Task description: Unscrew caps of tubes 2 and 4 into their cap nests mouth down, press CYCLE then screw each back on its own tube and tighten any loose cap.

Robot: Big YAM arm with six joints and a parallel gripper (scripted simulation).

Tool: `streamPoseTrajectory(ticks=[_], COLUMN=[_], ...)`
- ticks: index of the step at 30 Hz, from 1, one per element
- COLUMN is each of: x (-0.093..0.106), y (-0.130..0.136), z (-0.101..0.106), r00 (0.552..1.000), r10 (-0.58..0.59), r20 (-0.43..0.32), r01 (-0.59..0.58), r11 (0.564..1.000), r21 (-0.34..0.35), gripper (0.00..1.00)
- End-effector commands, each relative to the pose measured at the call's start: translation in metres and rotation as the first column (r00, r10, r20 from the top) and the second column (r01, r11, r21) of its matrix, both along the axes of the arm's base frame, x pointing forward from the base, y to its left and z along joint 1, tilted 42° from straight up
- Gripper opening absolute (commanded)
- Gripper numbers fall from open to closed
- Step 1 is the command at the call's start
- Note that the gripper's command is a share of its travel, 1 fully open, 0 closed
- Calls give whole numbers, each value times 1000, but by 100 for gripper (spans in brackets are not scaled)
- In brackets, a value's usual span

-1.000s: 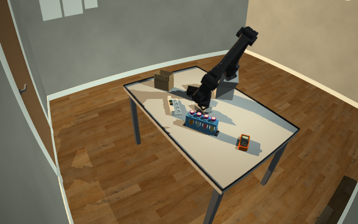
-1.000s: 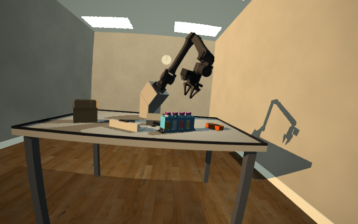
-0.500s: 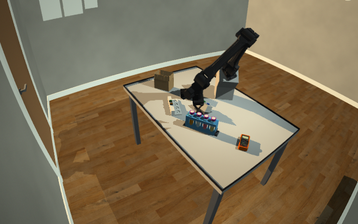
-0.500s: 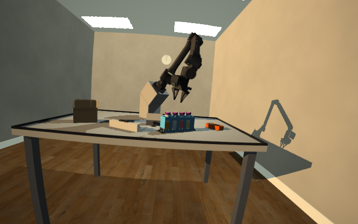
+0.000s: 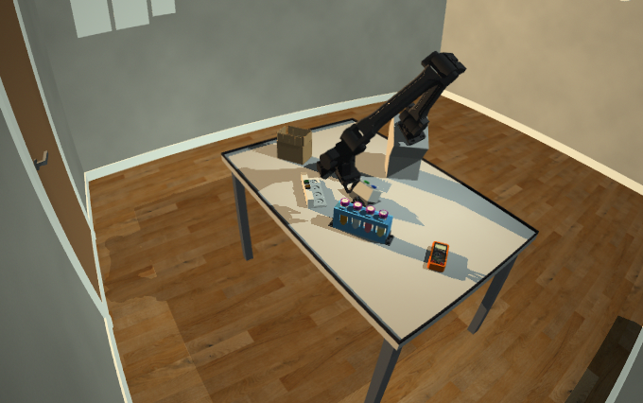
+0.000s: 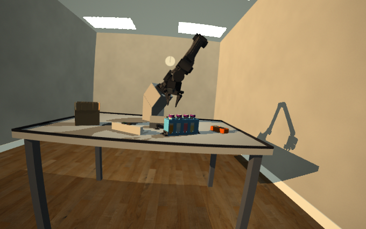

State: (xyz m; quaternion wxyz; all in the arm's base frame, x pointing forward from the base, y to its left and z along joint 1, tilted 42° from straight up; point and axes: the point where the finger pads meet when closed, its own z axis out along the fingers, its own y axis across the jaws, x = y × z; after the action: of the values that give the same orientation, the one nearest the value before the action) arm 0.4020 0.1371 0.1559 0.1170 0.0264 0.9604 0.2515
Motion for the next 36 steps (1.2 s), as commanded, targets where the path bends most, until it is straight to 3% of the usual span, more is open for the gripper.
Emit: streamPoseTrajectory(ticks=[1, 6, 16, 19, 23, 26, 28, 36], x=[8, 9, 4, 4, -1, -1, 10, 3], y=[-12, -25, -54, -54, -68, -68, -64, -63], z=[-13, -28, -61, -61, -76, -76, -65, -65], r00=[989, 968, 862, 859, 805, 778, 760, 769], r10=[118, 199, 387, 390, 449, 474, 485, 479], r20=[85, 153, 328, 331, 388, 413, 433, 423], r01=[-116, -196, -372, -375, -425, -445, -451, -448], r11=[993, 980, 922, 920, 893, 879, 873, 876], r21=[-24, -37, -110, -111, -151, -171, -185, -177], gripper=[49, 49, 49, 49, 49, 49, 49, 49])
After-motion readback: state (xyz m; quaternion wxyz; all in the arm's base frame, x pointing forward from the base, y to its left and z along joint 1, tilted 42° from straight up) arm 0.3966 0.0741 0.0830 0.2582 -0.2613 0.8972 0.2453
